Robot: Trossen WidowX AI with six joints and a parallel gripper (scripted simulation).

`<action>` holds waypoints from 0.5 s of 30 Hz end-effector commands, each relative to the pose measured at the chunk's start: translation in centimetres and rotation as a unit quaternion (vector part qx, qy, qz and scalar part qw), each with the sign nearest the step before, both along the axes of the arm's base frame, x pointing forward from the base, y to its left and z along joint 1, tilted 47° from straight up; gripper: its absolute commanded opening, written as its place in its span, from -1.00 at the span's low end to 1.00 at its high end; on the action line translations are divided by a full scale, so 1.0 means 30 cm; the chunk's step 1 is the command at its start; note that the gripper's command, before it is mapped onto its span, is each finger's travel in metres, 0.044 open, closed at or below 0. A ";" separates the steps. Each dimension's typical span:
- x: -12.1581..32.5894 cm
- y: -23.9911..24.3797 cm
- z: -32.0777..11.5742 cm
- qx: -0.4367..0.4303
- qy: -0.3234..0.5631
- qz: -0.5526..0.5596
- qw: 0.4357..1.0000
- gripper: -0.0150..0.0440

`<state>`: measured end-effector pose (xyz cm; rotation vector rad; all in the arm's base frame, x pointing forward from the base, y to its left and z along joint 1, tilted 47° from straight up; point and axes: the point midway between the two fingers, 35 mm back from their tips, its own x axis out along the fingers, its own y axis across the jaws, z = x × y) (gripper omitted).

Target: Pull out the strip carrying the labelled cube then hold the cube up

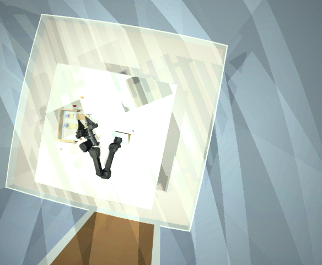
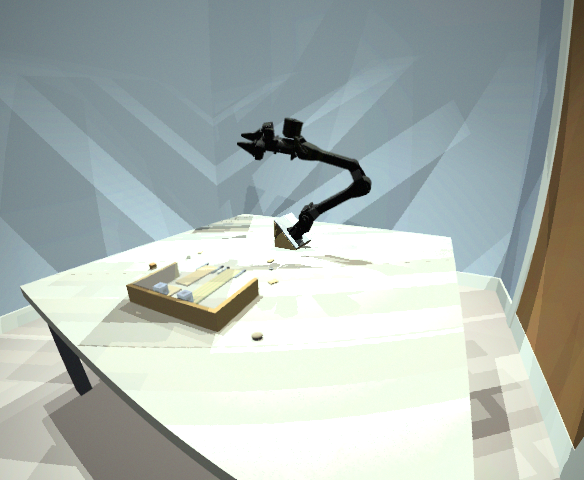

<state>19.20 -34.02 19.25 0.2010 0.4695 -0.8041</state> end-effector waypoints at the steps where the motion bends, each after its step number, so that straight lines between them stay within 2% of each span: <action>1: 0.148 0.123 -0.099 0.076 -0.027 0.096 0.992 0.86; 8: 0.347 0.422 -0.230 0.225 -0.064 0.259 0.937 0.86; 15: 0.429 0.746 -0.309 0.379 -0.079 0.386 0.838 0.86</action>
